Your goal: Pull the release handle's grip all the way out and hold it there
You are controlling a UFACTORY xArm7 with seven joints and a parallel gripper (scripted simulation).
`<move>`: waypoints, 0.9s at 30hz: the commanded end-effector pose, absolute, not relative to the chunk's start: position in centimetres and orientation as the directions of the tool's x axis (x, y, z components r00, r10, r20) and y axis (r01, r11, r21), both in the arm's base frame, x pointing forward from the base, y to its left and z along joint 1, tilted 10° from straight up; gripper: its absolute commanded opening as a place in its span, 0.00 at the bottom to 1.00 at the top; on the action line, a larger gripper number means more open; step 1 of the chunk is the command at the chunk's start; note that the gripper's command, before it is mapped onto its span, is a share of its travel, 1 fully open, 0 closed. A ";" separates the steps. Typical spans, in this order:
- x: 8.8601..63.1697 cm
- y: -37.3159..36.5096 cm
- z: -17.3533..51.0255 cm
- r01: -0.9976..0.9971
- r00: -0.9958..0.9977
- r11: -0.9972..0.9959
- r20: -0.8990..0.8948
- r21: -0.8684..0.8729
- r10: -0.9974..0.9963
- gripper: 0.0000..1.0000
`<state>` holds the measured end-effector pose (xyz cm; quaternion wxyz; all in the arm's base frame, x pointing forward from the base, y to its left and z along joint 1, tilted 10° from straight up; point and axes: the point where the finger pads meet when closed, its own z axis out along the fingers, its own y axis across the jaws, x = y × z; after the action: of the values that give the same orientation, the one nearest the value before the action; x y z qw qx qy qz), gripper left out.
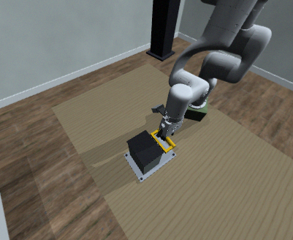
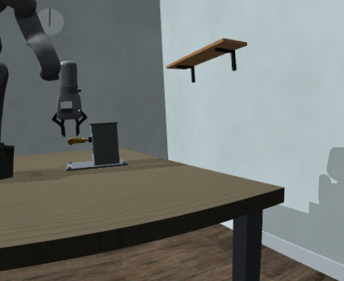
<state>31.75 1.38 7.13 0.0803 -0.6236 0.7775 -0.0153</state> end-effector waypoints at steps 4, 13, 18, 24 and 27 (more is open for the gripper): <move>31.9 1.4 6.9 -0.967 -0.209 0.222 -0.107 -0.127 -0.972 0.51; 32.1 1.5 5.9 -0.967 -0.209 0.222 -0.107 -0.127 -0.972 0.51; 32.1 1.5 5.6 -0.967 -0.209 0.222 -0.107 -0.127 -0.972 0.51; 32.2 1.6 4.8 -0.967 -0.209 0.222 -0.107 -0.127 -0.972 0.51; 32.3 1.6 4.5 -0.967 -0.209 0.222 -0.107 -0.127 -0.972 0.51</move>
<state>32.07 1.54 4.85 0.0799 -0.6235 0.7776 -0.0159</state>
